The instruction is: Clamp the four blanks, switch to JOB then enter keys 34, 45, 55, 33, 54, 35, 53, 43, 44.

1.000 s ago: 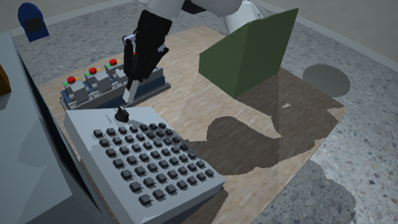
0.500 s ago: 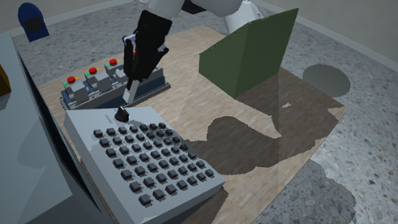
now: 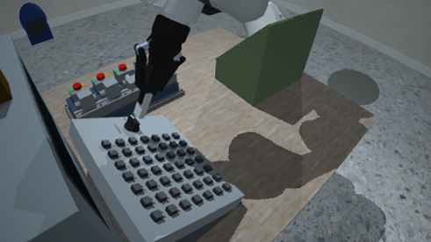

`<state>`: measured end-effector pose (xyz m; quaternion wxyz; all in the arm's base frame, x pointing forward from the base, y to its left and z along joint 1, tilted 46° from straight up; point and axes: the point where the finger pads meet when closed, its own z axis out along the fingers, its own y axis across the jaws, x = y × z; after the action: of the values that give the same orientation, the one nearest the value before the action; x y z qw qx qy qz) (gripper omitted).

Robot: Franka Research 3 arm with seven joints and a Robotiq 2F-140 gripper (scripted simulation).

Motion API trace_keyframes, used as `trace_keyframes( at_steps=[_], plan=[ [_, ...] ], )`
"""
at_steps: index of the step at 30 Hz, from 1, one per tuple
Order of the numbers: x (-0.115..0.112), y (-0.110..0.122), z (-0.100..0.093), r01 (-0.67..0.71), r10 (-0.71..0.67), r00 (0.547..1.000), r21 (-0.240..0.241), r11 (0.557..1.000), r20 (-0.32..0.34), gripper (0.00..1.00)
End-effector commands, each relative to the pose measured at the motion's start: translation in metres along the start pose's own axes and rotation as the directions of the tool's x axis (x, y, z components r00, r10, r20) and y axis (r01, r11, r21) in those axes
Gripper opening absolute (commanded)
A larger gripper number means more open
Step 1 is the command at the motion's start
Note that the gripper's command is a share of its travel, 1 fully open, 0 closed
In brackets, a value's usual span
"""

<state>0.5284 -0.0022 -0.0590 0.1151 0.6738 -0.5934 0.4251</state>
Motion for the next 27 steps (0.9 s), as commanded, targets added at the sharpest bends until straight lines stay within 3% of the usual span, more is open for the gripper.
trace_keyframes(
  at_steps=[1,3,6,8,27],
  plan=[
    [-0.046,-0.005,0.008,0.002,-0.002,1.0,-0.015,1.0,-0.003,0.0],
    [-0.046,-0.005,0.008,0.002,-0.002,1.0,-0.015,1.0,-0.003,0.0],
    [-0.085,-0.013,0.014,0.02,-0.02,1.0,-0.015,1.0,-0.003,0.0],
    [-0.097,-0.015,0.016,0.026,-0.026,1.0,-0.015,1.0,-0.003,0.0],
    [-0.099,-0.015,0.032,0.027,-0.027,1.0,-0.015,1.0,-0.003,0.0]
  ],
)
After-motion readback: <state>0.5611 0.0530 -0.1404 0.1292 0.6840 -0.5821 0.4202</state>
